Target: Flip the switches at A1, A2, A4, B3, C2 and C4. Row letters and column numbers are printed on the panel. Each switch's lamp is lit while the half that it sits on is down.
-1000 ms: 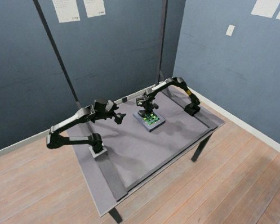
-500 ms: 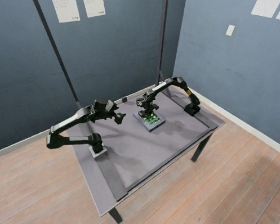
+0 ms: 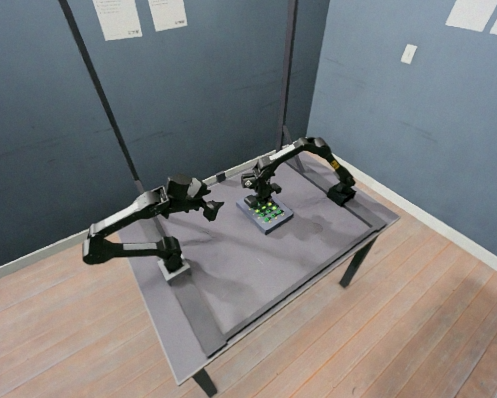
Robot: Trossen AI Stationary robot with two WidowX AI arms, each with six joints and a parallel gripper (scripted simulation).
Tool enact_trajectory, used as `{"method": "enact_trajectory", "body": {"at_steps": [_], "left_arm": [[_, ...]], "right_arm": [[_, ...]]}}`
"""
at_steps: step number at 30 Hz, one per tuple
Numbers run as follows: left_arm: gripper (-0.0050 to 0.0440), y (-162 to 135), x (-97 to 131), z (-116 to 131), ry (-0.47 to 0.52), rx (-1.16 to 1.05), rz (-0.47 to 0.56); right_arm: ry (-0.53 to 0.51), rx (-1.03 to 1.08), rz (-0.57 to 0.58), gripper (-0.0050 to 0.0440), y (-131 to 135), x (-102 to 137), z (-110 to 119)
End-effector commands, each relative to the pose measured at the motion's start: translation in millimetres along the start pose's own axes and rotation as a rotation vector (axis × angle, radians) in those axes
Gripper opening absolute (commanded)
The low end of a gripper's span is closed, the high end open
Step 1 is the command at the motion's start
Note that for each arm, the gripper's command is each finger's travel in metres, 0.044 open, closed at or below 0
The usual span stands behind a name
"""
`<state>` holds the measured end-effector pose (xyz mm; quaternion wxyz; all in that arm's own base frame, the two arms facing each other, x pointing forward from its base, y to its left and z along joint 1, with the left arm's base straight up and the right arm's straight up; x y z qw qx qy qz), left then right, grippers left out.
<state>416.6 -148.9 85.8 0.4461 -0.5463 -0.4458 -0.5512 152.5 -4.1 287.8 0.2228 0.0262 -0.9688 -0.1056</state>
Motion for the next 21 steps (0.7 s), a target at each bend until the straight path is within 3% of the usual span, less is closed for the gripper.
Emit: {"method": "enact_trajectory", "body": {"at_steps": [1, 14, 21], "left_arm": [[-0.0050, 3, 23, 2, -0.010, 0.002, -0.053], [-0.0050, -63, 52, 16, -0.009, 0.002, -0.042], [-0.0050, -78, 57, 18, -0.008, 0.002, -0.041]], "right_arm": [[-0.012, 0.001, -0.001, 0.0400, 1, 3, -4], [-0.012, 0.001, -0.001, 0.0400, 1, 3, -4], [-0.012, 0.001, -0.001, 0.0400, 1, 3, -4]]}}
Point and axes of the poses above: on each arm, the point midway between the two fingers, 35 mm back from their tips, its own x axis back along the fingers, its own y axis across the jaws, z = x × y, the point moved 6 cm from there along x, back along the fingers, and after that the axes turned 14 degrees about -x, right-handed, at the moved point
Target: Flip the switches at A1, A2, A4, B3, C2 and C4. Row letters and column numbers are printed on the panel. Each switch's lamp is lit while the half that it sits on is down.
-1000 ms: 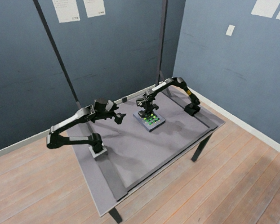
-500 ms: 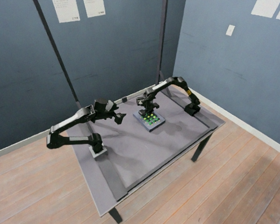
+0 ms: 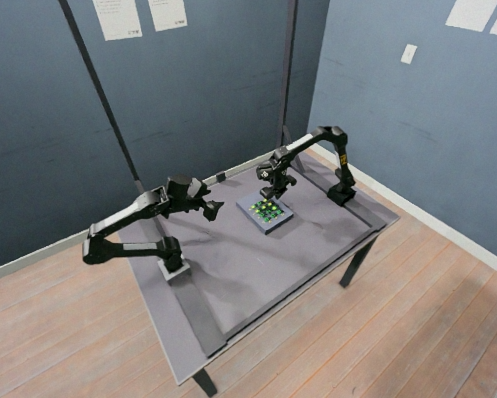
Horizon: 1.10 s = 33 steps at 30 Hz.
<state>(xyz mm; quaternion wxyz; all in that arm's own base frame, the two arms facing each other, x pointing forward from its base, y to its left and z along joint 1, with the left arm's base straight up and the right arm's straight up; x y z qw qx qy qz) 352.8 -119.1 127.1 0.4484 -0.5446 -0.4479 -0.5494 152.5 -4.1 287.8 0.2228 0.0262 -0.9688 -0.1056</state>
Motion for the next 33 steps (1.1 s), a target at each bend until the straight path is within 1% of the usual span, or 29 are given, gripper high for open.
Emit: {"method": "enact_trajectory", "body": {"at_steps": [1, 7, 8, 11, 13, 19, 28, 30, 31, 33], "left_arm": [[-0.0050, -11, 16, 2, -0.009, -0.007, -0.042], [-0.0050, -11, 16, 2, -0.009, -0.007, -0.042], [-0.0050, -11, 14, 2, -0.008, -0.007, -0.037], [-0.0050, -11, -2, 2, -0.005, -0.007, -0.010], [-0.0050, -11, -2, 2, -0.005, -0.007, -0.010], [-0.0050, -11, -23, 2, -0.005, -0.007, -0.010], [-0.0050, -7, -34, 2, -0.005, -0.006, -0.012], [-0.0050, -7, -34, 2, -0.005, -0.006, -0.012], [-0.0050, -6, -30, 2, -0.007, -0.006, -0.027], [-0.0050, -5, -37, 2, -0.005, -0.006, -0.015]], "right_arm": [[-0.012, 0.001, -0.001, 0.0400, 1, 3, -4], [-0.012, 0.001, -0.001, 0.0400, 1, 3, -4], [-0.012, 0.001, -0.001, 0.0400, 1, 3, -4], [-0.012, 0.001, -0.001, 0.0400, 1, 3, -4], [-0.012, 0.001, -0.001, 0.0400, 1, 3, -4], [-0.012, 0.001, -0.001, 0.0400, 1, 3, -4], [-0.012, 0.001, -0.001, 0.0400, 1, 3, -4], [-0.012, 0.001, -0.001, 0.0400, 1, 3, -4], [-0.012, 0.001, -0.001, 0.0400, 1, 3, -4], [-0.012, 0.001, -0.001, 0.0400, 1, 3, -4]]}}
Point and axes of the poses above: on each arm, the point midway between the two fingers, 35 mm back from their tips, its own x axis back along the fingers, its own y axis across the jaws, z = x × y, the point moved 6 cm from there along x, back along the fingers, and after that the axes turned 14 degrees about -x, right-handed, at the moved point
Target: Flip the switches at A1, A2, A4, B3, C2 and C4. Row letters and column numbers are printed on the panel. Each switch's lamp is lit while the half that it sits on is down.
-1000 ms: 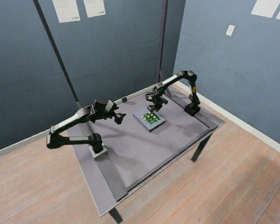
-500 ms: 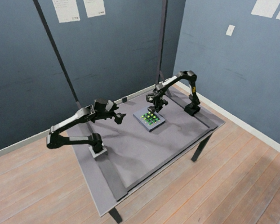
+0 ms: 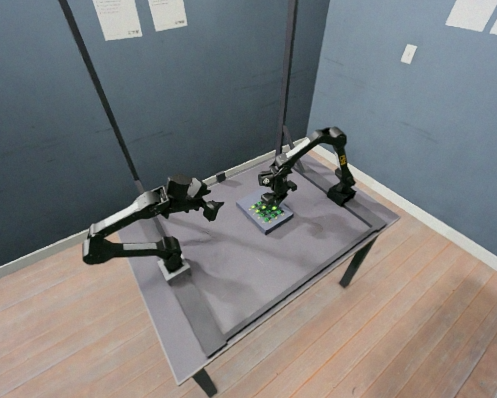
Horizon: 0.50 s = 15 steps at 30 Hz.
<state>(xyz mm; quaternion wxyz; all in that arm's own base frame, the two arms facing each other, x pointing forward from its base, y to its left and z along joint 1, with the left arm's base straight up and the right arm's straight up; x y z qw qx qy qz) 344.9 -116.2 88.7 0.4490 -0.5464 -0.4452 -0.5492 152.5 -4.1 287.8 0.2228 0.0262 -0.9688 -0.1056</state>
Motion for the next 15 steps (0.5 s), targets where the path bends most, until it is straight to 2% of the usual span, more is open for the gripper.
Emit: {"method": "enact_trajectory", "body": {"at_steps": [1, 15], "left_arm": [[-0.0050, 3.2, -0.6, 1.4, -0.006, -0.003, -0.018], [-0.0050, -1.4, -8.1, -1.2, -0.007, -0.001, -0.030]], "right_arm": [[-0.012, 0.001, -0.001, 0.0400, 0.9, 2.6, -4.0], [-0.012, 0.001, -0.001, 0.0400, 0.9, 2.6, -4.0]]}}
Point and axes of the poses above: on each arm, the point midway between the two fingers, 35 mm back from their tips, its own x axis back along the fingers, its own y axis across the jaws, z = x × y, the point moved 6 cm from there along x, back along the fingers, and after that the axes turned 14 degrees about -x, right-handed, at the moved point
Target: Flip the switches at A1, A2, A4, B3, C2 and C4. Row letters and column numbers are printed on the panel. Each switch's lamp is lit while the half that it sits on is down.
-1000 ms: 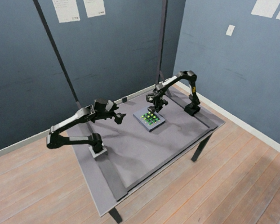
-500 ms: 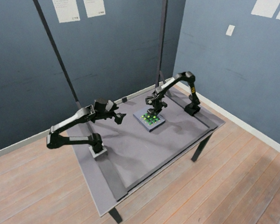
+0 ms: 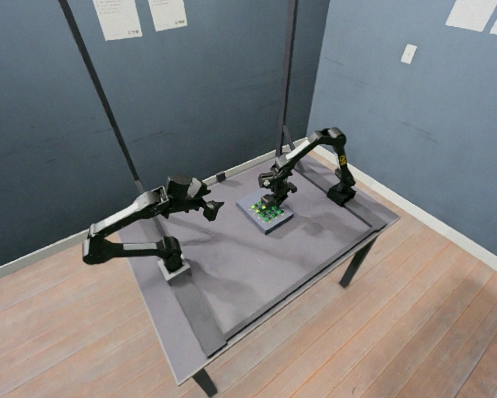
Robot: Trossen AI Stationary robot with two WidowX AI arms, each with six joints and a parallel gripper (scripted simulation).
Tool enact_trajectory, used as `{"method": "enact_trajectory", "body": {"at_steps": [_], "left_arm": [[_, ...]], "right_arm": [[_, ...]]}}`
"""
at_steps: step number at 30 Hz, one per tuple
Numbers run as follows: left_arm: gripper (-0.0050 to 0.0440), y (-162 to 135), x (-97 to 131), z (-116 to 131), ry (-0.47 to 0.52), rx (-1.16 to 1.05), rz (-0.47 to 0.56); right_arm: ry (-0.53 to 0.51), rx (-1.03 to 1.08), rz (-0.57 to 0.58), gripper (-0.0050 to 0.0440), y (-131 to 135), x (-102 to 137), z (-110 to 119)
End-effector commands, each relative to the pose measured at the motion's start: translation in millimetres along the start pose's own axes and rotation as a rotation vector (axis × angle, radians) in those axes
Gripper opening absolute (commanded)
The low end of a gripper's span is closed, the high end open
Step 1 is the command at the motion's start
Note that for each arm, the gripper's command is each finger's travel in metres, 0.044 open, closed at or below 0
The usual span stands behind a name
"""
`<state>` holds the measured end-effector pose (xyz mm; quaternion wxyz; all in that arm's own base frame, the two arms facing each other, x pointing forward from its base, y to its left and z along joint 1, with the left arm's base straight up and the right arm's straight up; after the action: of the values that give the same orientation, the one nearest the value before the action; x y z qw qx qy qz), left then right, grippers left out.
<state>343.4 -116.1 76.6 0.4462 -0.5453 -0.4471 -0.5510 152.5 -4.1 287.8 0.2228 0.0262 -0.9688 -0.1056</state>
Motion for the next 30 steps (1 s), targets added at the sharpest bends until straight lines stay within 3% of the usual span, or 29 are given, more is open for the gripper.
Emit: {"method": "enact_trajectory", "body": {"at_steps": [1, 16, 22, 30], "left_arm": [[-0.0050, 0, 3, -1, -0.006, 0.001, -0.021], [-0.0050, -3, -6, -1, -0.004, 0.001, -0.008], [-0.0050, 8, 28, 2, -0.010, 0.000, -0.054], [-0.0050, 10, 21, -7, -0.007, 0.001, -0.026]], "right_arm": [[-0.012, 0.001, -0.001, 0.0400, 1, 3, -4], [-0.012, 0.001, -0.001, 0.0400, 1, 3, -4], [-0.012, 0.001, -0.001, 0.0400, 1, 3, -4], [-0.012, 0.001, -0.001, 0.0400, 1, 3, -4]]}}
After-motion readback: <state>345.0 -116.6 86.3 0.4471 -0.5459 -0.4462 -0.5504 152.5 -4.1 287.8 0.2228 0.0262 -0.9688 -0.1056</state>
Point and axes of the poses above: on each arm, the point midway between the two fingers, 35 mm back from their tips, its own x axis back along the fingers, its own y axis across the jaws, z = x × y, the point moved 6 cm from there along x, back along the fingers, and after that the axes turned 14 degrees about -x, right-handed, at the moved point
